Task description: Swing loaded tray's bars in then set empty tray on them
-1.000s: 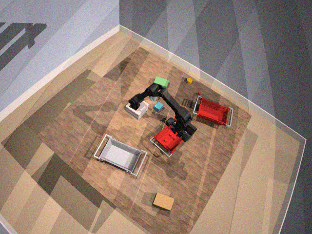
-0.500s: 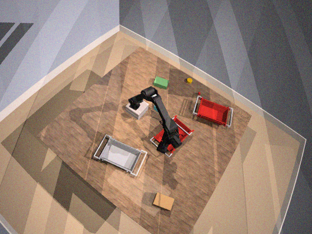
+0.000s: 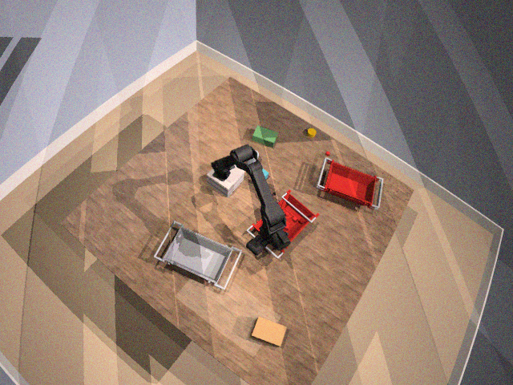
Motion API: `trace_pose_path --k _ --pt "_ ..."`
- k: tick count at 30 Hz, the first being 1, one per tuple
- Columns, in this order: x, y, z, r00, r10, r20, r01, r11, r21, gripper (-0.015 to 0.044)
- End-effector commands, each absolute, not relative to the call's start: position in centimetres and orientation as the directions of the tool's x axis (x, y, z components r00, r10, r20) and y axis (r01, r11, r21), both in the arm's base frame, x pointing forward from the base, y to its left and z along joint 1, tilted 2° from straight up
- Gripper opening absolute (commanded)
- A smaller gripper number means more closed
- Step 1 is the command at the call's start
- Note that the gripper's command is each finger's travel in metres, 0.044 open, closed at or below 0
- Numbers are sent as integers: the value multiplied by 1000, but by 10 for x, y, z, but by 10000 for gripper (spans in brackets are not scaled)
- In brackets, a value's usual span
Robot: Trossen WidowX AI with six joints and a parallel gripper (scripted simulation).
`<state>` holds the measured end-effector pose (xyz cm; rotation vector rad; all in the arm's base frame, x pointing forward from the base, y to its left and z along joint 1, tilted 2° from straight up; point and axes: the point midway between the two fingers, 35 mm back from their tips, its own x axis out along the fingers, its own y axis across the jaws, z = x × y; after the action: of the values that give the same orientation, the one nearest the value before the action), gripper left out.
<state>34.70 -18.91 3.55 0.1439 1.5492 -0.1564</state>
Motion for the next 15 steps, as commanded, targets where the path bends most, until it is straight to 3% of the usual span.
trace_pose_path --k 1,7,15 --pt "344 -188 11 -4 -1 -1000 197 980 -2 82" --pt "342 -187 -14 -4 -1 -1000 197 980 -2 82" --pt "345 -178 4 -4 0 -1000 197 980 -1 82"
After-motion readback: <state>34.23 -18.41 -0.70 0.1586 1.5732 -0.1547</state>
